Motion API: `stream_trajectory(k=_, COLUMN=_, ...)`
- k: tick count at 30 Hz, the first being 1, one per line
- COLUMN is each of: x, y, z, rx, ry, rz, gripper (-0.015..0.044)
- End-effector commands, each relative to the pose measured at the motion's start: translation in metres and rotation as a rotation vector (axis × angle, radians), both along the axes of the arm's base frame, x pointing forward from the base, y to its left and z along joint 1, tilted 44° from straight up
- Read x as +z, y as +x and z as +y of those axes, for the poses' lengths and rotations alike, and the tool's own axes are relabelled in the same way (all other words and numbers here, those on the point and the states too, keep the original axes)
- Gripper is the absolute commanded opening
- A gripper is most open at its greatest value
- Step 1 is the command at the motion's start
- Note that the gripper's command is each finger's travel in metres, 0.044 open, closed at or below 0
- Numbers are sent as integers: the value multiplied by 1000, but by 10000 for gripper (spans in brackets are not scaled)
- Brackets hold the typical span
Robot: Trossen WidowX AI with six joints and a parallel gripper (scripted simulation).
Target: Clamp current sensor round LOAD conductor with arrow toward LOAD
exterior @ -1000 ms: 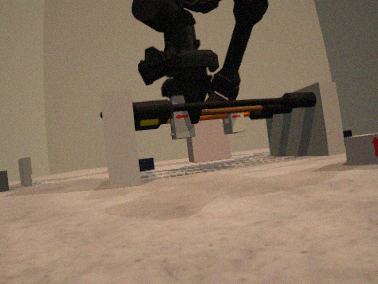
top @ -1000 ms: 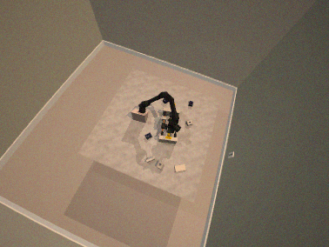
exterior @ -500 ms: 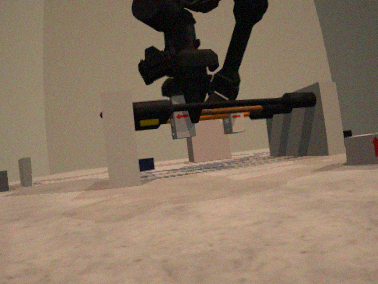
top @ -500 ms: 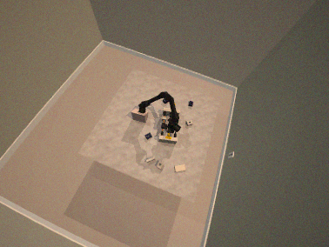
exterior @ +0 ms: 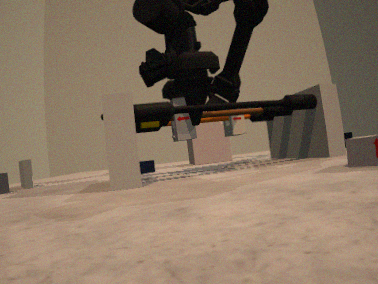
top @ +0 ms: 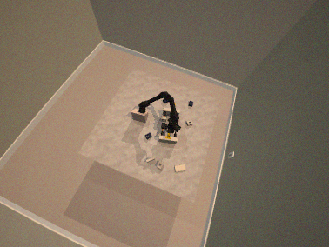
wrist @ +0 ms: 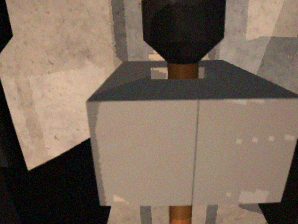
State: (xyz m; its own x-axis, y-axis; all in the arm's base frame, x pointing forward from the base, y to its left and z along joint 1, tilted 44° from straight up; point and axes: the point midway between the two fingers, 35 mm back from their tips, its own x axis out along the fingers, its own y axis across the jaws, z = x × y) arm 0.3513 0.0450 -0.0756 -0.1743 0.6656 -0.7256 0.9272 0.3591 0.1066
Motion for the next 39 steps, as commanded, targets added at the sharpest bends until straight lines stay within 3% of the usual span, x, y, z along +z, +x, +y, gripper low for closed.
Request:
stream_trajectory(k=1, x=-1, y=0, z=1, rx=0, ry=0, rz=-1, gripper=0)
stream_trajectory(k=4, x=-4, y=-1, z=3, rx=0, ry=0, rz=-1, gripper=0)
stream_trajectory(k=15, x=-1, y=0, z=1, rx=0, ry=-1, rz=-2, gripper=273)
stream_trajectory(k=39, x=-1, y=0, z=1, rx=0, ry=-1, rz=-2, gripper=273)
